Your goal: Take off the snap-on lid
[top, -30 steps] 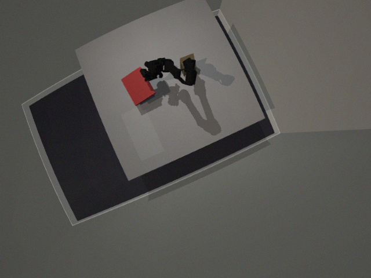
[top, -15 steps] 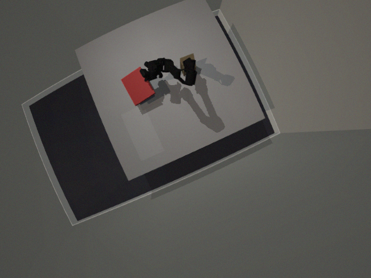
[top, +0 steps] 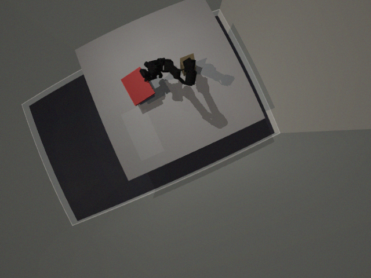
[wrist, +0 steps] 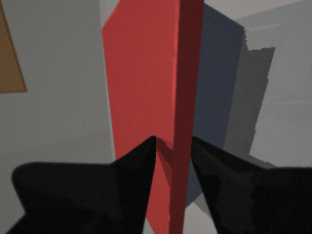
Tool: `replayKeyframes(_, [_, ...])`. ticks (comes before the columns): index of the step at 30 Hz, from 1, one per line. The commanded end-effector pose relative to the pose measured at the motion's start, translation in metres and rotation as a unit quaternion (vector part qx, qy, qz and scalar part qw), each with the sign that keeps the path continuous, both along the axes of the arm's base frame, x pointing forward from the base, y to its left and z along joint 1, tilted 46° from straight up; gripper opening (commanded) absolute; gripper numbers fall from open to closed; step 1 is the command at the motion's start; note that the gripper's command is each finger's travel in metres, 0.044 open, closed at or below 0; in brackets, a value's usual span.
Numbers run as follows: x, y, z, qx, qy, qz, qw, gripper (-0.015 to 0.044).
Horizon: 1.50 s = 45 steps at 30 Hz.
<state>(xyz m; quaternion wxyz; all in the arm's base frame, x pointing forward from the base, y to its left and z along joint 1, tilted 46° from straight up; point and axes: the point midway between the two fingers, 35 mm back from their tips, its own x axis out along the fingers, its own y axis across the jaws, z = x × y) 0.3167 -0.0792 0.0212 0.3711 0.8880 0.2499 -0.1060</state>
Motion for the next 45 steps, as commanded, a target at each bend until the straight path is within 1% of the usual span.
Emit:
replayKeyframes(1, [0.001, 0.000, 0.000, 0.000, 0.001, -0.001, 1.000, 0.0000])
replayKeyframes(24, [0.002, -0.001, 0.001, 0.000, 0.000, -0.001, 1.000, 0.0000])
replayKeyframes(45, [0.001, -0.020, 0.020, -0.001, 0.000, -0.002, 1.000, 0.0000])
